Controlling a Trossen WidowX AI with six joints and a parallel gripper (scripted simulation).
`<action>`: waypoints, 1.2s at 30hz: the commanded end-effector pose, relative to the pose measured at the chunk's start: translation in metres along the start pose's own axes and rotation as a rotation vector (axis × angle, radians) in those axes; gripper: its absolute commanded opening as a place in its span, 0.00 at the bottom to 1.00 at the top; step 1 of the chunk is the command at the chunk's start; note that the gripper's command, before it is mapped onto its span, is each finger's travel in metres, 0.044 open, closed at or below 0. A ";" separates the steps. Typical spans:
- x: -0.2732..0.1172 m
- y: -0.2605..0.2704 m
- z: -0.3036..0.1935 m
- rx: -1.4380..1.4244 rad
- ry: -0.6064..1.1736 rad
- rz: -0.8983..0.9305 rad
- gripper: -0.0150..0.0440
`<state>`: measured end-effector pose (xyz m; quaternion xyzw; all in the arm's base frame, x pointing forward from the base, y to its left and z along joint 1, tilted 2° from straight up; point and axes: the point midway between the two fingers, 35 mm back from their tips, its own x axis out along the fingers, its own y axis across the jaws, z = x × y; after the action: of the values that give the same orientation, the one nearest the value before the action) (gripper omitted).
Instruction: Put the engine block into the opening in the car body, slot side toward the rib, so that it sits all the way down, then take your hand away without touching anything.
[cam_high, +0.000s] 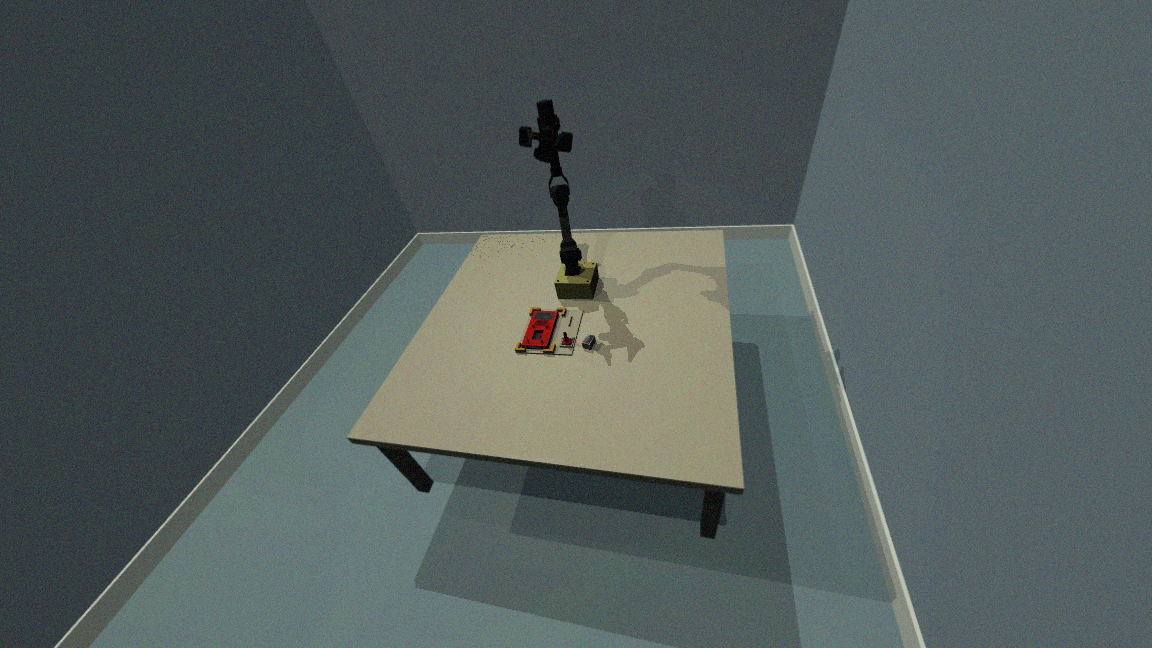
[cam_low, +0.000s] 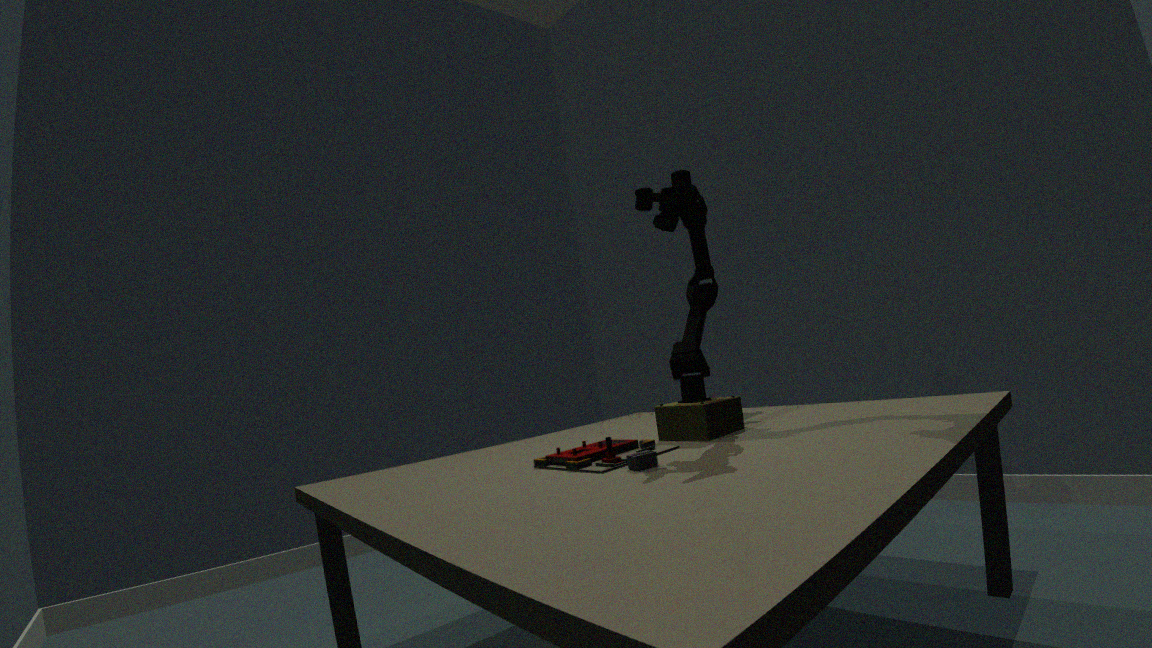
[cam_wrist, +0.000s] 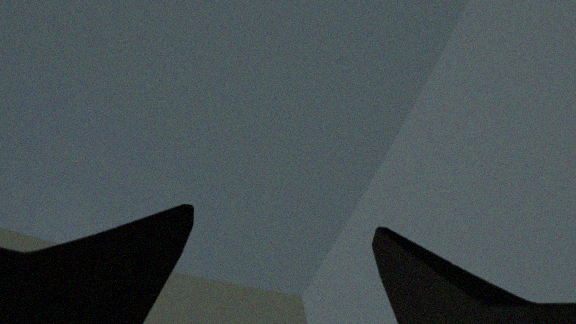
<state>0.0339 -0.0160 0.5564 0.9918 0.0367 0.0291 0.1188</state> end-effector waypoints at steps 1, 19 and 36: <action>0.000 0.000 0.000 0.000 0.000 0.000 0.98; 0.120 -0.037 0.034 -0.445 -0.231 -0.176 1.00; 0.198 -0.072 0.086 -0.670 -0.383 -0.374 1.00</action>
<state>0.2250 0.0477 0.4714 0.8756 0.1731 -0.1634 0.4203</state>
